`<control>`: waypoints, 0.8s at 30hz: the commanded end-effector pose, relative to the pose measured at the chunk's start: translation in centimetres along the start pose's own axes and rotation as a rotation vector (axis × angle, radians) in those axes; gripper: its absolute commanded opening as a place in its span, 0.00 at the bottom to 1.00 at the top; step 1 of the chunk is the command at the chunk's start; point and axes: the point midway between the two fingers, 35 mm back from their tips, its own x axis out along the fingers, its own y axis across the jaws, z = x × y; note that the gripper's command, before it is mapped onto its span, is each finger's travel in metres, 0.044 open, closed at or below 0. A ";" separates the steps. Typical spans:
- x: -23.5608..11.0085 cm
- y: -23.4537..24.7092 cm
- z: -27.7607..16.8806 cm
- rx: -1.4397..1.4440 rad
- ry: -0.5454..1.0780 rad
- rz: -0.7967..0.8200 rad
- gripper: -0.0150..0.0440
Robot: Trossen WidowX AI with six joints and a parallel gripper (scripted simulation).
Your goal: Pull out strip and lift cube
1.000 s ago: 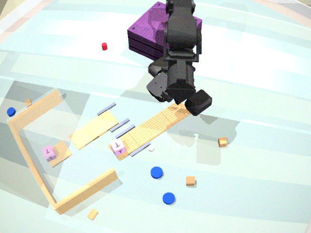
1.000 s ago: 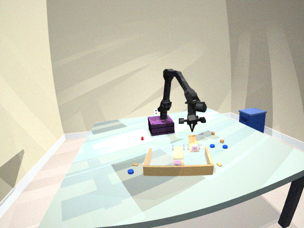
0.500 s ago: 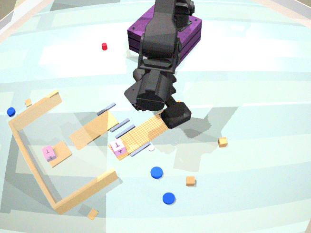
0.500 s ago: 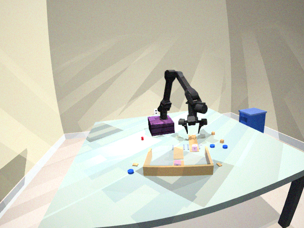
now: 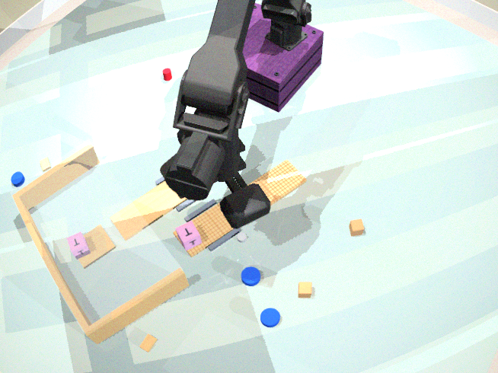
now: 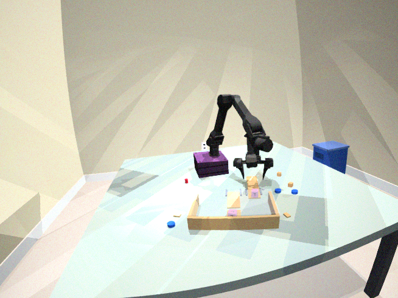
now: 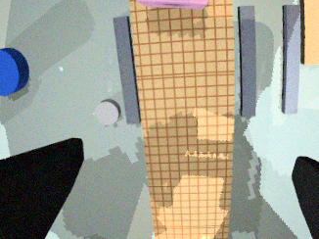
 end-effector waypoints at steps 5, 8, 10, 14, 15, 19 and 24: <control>-0.5 0.5 3.2 -0.004 -0.002 0.004 1.00; -0.6 0.7 4.5 -0.004 -0.003 0.004 1.00; -0.8 0.8 5.3 -0.004 -0.004 0.004 1.00; -1.1 1.1 7.1 -0.004 -0.006 0.004 1.00; -1.1 1.1 7.3 -0.004 -0.006 0.004 1.00; -0.9 1.2 7.5 -0.004 -0.006 0.004 0.87; -0.1 1.2 7.6 -0.004 -0.006 0.004 0.68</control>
